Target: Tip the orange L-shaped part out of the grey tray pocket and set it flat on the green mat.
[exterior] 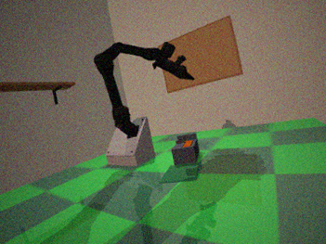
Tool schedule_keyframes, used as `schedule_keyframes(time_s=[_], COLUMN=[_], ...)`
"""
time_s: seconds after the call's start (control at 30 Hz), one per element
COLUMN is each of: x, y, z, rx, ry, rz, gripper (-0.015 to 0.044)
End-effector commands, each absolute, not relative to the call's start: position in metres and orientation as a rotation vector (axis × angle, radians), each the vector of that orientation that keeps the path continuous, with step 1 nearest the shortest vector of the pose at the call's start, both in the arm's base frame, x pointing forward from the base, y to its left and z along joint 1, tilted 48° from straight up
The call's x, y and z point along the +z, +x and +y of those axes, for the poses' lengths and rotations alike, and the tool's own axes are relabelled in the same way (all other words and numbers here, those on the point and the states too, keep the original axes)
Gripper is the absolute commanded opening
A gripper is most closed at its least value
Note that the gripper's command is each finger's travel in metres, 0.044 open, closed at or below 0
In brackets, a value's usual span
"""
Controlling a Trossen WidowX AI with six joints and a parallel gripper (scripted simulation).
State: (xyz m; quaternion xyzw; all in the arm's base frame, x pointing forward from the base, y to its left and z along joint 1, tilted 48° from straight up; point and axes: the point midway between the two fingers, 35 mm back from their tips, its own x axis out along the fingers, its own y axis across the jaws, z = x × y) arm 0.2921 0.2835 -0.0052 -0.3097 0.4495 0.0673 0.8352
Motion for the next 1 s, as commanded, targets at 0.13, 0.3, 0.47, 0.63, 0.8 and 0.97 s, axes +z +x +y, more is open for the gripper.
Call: schedule_keyframes(time_s=[0.13,0.3,0.47,0.63,0.8,0.97], x=[-0.044,-0.046,-0.045,-0.045,-0.066,-0.095], y=[0.288,0.263,0.257,0.257,0.257,0.251], z=[0.147,0.069,0.057,0.057,0.036,0.002], rx=[-0.235,-0.482,-0.522,-0.522,-0.521,-0.525], ry=[-0.736,-0.764,-0.767,-0.767,-0.766,-0.769], rz=[1.336,1.59,1.632,1.632,1.632,1.632], gripper=[0.018,0.018,0.018,0.018,0.018,0.018])
